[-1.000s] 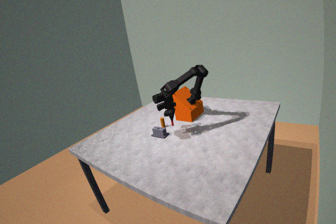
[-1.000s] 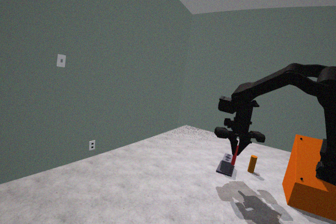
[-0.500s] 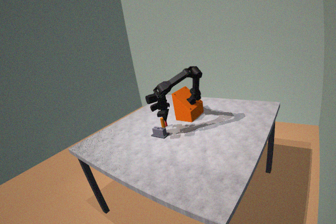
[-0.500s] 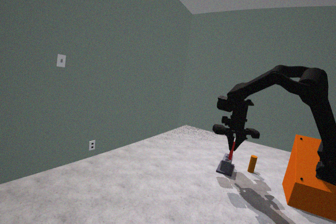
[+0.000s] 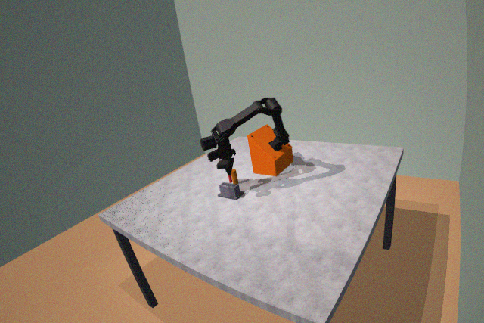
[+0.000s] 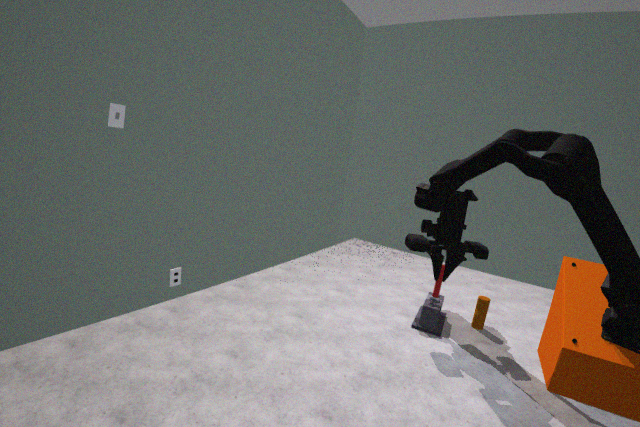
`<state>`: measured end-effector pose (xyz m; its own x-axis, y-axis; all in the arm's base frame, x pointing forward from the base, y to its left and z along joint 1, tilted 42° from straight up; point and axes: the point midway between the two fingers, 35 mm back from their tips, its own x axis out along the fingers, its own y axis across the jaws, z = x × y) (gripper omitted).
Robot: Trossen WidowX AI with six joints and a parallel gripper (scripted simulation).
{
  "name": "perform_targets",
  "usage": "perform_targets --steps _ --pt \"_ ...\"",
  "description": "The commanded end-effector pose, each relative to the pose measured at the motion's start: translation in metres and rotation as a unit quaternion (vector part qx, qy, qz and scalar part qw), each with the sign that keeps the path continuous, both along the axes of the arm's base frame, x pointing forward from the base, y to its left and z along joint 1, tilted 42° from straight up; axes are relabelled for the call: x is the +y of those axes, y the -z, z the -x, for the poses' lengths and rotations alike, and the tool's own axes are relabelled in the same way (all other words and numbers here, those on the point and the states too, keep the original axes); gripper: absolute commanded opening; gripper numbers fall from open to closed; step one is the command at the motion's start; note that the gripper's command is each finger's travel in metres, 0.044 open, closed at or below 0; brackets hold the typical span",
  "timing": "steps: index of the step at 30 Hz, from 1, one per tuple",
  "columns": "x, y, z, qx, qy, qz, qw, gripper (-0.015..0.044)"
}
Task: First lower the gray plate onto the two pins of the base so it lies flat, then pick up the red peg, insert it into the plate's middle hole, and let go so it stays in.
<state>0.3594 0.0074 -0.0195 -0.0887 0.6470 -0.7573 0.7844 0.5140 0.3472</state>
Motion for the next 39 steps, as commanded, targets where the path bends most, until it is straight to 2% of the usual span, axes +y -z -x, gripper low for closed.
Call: perform_targets --steps 1,39 --pt "-0.0096 0.0118 -0.0040 0.002 0.000 0.000 1.000 0.0000" --pt "-0.0036 0.0199 -0.0038 0.002 0.000 -0.001 1.000 0.0000"
